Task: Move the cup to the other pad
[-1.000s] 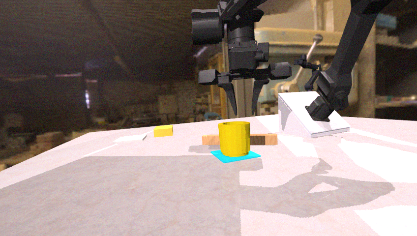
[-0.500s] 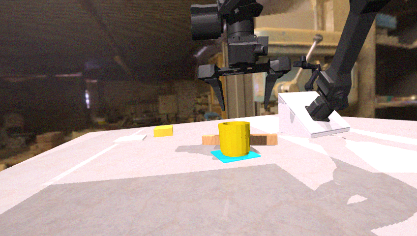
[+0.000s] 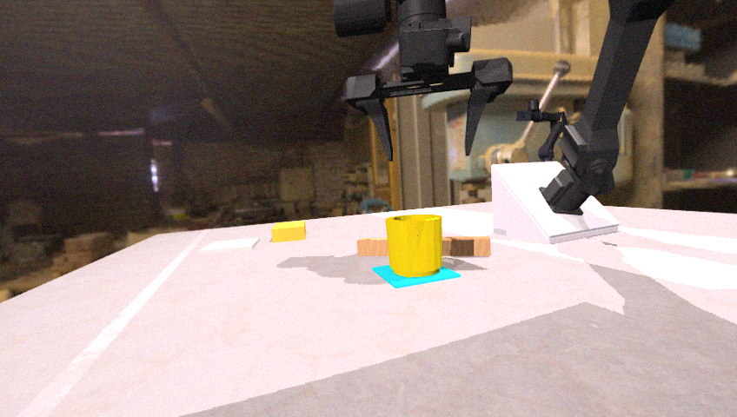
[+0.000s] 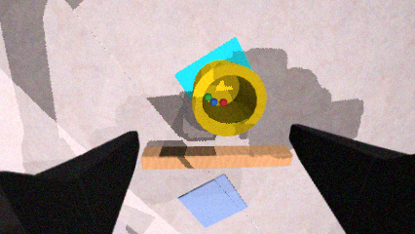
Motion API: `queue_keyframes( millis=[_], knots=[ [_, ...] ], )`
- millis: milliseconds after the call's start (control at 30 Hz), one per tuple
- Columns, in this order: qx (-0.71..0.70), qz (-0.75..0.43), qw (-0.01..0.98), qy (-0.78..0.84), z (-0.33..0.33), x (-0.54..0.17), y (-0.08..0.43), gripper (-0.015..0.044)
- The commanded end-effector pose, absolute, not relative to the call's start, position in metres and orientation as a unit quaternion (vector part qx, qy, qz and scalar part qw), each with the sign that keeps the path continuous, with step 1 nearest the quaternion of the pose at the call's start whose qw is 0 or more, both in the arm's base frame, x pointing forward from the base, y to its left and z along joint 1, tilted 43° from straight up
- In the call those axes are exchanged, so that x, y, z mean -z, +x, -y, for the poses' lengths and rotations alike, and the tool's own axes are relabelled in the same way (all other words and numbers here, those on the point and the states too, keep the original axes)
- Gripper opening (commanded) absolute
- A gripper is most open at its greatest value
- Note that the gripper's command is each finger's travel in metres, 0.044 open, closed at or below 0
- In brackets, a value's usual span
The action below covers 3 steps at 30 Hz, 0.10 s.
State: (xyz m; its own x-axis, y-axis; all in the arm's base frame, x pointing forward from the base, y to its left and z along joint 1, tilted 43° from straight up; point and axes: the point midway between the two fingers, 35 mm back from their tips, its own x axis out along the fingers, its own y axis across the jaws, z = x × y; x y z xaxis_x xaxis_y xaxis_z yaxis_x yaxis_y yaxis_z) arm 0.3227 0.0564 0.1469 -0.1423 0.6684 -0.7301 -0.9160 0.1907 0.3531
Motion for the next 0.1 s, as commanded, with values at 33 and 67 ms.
queue_keyframes(
  millis=[33, 67],
  knots=[
    [-0.621, -0.434, 0.637, -0.144, -0.0513, -0.1526, 0.3241, 0.044],
    [-0.619, -0.432, 0.64, -0.143, -0.0537, -0.1504, 0.3236, 0.044]
  ],
)
